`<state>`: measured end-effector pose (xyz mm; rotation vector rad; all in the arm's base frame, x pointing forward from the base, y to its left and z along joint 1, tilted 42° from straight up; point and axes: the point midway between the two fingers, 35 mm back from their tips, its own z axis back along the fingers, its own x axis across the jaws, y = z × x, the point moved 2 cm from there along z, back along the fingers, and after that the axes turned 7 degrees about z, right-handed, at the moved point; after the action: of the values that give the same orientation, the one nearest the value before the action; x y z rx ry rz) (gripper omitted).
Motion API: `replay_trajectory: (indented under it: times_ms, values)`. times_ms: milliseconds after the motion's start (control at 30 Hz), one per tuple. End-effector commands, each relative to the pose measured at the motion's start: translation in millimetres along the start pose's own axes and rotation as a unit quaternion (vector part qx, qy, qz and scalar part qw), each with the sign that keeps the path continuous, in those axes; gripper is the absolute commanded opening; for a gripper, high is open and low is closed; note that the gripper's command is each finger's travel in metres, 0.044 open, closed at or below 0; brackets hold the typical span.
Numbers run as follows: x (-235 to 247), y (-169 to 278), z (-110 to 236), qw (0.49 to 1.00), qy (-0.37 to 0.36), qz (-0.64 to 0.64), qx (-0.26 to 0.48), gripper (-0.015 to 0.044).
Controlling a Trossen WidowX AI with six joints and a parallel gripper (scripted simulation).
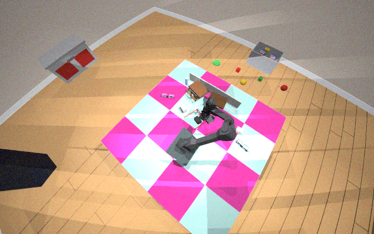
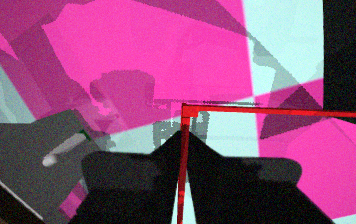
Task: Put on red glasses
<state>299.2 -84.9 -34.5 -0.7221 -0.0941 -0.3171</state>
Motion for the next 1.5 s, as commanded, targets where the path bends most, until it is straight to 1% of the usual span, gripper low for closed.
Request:
replay_trajectory:
  times_ms: [0, 1400, 1467]
  values:
    - [-1.9, 0.2, -6.6, 1.000, 0.003, 0.004, -0.003, 0.0000]
    - [-6.0, -3.3, -42.6, 1.000, 0.002, 0.004, -0.006, 0.0000]
    - [-4.3, -3.7, -39.7, 1.000, 0.000, 0.001, -0.004, 0.0053]
